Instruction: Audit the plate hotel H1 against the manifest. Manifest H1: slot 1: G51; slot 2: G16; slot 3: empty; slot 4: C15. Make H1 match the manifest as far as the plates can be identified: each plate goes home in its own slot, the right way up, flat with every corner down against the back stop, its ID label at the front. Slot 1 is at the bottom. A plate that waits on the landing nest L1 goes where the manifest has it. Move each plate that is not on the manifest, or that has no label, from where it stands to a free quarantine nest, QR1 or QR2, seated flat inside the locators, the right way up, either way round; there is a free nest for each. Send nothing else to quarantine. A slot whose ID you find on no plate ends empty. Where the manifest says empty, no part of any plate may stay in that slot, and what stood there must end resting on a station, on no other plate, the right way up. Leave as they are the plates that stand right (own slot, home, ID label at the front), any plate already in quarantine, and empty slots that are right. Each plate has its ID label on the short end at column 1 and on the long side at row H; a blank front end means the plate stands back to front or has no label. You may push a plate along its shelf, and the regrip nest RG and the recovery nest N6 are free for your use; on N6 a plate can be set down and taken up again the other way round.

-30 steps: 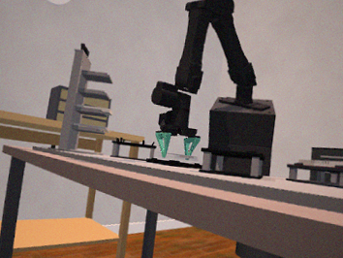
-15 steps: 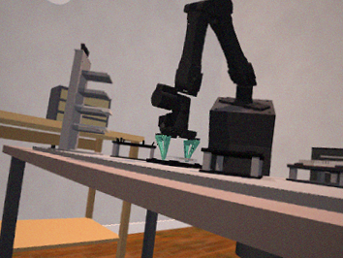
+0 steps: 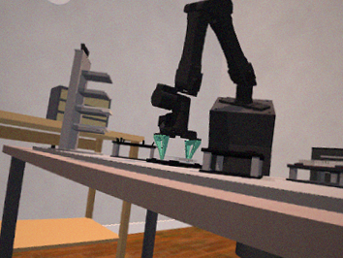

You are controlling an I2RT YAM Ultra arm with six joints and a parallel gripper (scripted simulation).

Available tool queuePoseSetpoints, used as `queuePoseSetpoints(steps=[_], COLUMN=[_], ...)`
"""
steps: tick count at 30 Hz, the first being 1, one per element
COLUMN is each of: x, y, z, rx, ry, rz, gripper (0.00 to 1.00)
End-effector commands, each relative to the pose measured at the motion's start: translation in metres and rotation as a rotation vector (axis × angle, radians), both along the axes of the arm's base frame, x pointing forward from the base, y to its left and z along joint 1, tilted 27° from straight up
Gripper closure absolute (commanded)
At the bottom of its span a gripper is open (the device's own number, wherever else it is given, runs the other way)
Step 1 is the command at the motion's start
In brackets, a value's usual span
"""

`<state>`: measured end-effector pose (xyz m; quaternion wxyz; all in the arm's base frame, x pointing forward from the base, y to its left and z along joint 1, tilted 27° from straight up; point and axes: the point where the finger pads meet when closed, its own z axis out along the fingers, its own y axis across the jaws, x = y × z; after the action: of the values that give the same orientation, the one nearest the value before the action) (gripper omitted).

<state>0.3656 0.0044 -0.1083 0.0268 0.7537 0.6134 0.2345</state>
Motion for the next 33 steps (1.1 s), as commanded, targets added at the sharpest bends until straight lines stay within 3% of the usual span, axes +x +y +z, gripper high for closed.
queuePoseSetpoints(steps=[1,20,33], x=[0.001,-0.021,-0.028], y=[-0.004,-0.017,-0.021], z=[0.005,0.055,0.067], rx=[-0.011,-0.012,-0.012], ry=[-0.008,-0.008,-0.008], rz=[-0.007,-0.007,-0.007], gripper=[0.00,0.00,0.00])
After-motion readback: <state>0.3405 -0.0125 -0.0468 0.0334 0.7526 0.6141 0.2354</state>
